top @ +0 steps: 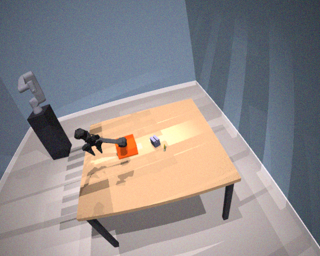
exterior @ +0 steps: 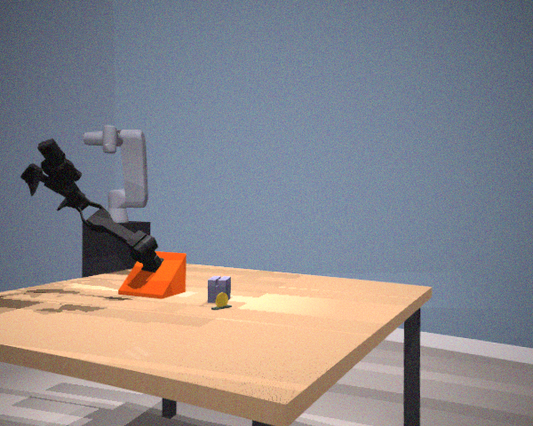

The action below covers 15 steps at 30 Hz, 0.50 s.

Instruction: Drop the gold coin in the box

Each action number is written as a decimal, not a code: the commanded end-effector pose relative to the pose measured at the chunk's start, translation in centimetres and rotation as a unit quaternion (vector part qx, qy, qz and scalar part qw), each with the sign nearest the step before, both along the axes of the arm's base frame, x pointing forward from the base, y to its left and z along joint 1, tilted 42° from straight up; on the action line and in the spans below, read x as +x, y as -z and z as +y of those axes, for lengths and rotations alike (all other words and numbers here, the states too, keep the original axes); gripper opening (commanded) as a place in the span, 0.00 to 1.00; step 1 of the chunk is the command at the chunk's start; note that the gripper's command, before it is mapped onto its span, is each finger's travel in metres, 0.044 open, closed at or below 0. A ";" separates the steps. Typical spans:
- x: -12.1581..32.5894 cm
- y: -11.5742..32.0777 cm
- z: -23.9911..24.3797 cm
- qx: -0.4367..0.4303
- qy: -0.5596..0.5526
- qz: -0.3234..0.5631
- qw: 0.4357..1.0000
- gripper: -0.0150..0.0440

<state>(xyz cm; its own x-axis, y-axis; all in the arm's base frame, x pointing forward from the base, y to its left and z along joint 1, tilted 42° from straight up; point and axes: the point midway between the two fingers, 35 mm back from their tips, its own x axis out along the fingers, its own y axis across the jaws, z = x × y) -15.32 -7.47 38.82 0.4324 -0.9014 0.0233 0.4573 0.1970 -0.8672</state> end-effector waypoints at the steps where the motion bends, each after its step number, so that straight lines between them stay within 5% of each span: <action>1: 0.2 -0.1 0.0 -0.001 -0.004 0.001 1.000 0.89; 9: 7.4 -2.4 -1.6 0.080 -0.066 -0.041 0.994 0.53; 15: 14.4 -3.7 -2.6 0.200 -0.076 -0.138 0.967 0.53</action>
